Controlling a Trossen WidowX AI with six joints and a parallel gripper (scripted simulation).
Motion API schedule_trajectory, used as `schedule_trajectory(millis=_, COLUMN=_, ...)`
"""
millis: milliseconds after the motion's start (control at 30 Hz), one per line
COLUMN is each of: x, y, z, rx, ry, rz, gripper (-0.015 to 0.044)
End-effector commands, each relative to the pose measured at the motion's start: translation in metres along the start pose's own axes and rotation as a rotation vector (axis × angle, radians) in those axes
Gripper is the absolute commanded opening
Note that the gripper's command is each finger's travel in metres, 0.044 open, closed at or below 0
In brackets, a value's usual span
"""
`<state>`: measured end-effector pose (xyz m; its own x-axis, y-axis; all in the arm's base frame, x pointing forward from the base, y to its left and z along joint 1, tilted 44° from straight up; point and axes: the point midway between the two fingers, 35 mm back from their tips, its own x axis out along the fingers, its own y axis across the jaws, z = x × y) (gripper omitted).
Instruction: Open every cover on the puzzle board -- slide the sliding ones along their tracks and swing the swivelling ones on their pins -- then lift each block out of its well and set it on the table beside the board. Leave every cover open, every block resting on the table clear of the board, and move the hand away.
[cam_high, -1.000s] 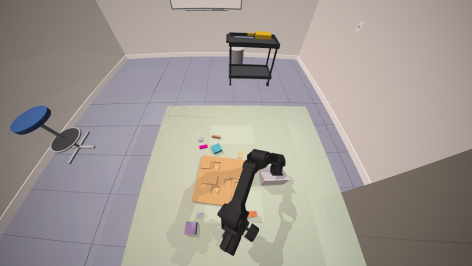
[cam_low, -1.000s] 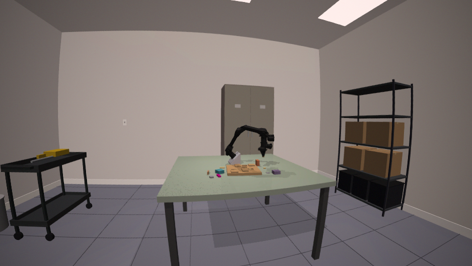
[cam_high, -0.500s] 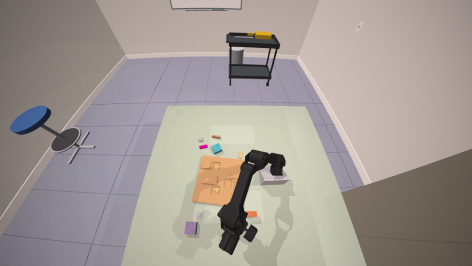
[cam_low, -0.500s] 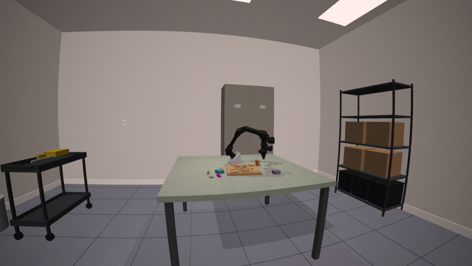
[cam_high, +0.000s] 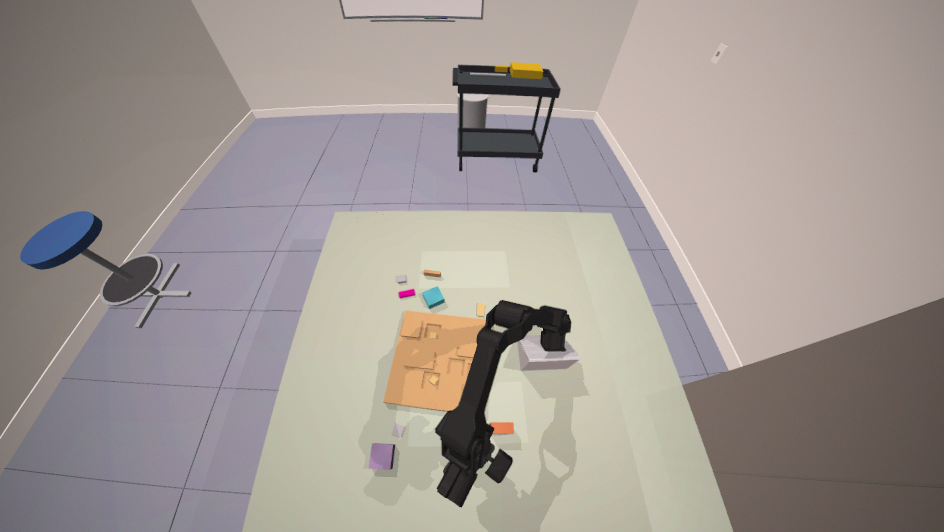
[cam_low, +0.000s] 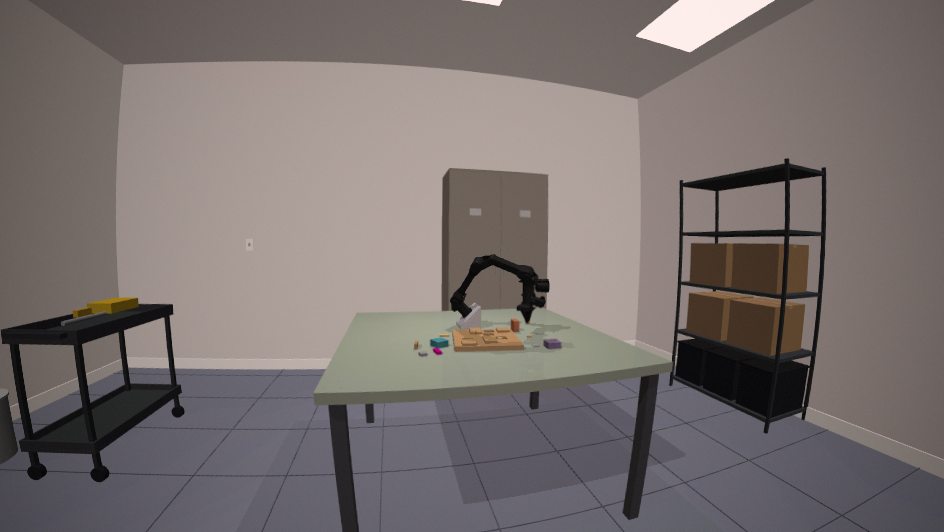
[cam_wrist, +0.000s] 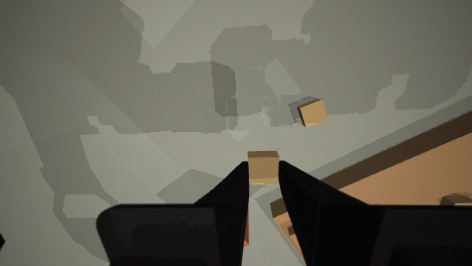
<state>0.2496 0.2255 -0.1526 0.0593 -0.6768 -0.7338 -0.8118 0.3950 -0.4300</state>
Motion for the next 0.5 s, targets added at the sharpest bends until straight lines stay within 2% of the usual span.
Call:
schedule_trajectory(millis=0, x=0.007, y=-0.001, z=0.000, rx=-0.005, ry=0.003, rz=-0.003, gripper=0.0080)
schedule_trajectory(millis=467, x=0.030, y=-0.001, z=-0.002, rx=-0.004, ry=0.004, rz=-0.004, gripper=0.0080)
